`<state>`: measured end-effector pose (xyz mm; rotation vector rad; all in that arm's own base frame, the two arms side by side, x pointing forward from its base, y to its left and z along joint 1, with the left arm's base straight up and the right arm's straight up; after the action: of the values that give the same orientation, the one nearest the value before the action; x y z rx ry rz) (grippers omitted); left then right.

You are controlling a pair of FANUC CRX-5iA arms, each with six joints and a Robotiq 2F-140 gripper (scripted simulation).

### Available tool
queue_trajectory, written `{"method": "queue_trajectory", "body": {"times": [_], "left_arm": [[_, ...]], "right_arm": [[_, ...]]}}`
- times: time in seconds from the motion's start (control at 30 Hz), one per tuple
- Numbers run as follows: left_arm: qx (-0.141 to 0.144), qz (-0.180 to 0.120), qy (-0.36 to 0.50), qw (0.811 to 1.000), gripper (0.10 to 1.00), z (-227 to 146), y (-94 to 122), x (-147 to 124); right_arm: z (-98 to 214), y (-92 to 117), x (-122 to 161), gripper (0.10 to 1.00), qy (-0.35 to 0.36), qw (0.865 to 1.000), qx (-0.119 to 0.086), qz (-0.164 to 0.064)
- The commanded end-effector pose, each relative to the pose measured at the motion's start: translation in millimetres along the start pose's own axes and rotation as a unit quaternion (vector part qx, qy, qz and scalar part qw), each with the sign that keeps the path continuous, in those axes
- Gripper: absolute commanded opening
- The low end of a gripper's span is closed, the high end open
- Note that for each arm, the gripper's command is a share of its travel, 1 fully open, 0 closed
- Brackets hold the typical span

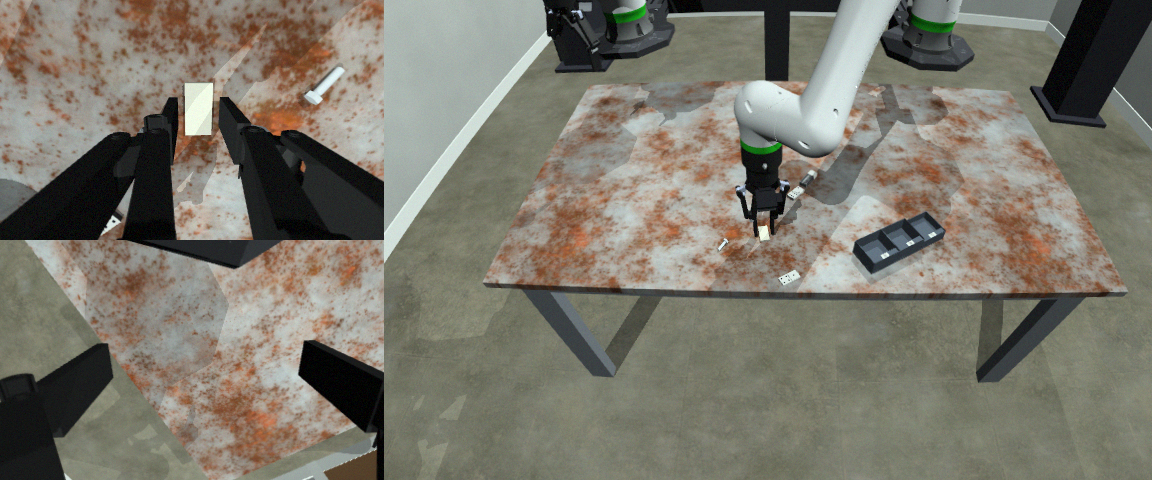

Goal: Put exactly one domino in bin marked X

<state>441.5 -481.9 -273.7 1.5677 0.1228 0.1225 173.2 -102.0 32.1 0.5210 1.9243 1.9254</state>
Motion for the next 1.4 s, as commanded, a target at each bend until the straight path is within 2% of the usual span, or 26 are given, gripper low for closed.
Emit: {"method": "queue_trajectory", "body": {"times": [0.0,0.17,0.57,0.6,1.37], "left_arm": [[-0.001,0.001,0.000,1.000,0.321,1.0,-0.5,0.6],[-0.001,0.001,0.000,1.000,0.321,0.9,-7.2,0.6],[-0.001,0.001,0.000,1.000,0.321,0.9,-7.2,0.6],[-0.001,0.001,0.000,1.000,0.213,0.9,-7.2,0.6],[-0.001,0.001,0.000,1.000,0.213,0.9,-7.2,0.6]], "right_arm": [[0.1,0.5,-0.5,1.000,0.000,1.000,0.000,-0.001],[0.1,0.5,-0.5,1.000,0.000,1.000,0.000,-0.001],[0.1,0.5,-0.5,1.000,0.000,1.000,0.000,-0.001],[0.1,0.5,-0.5,1.000,0.000,1.000,0.000,-0.001],[0.1,0.5,-0.5,1.000,0.000,1.000,0.000,-0.001]]}}
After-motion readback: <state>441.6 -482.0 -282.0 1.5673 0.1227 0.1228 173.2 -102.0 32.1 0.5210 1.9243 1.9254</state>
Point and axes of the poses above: on each arm, the point where the finger pads meet when closed, its own y axis back along the fingers, its own z axis across the jaws, x = y × z, the point moved 3 cm from there along y, back along the fingers
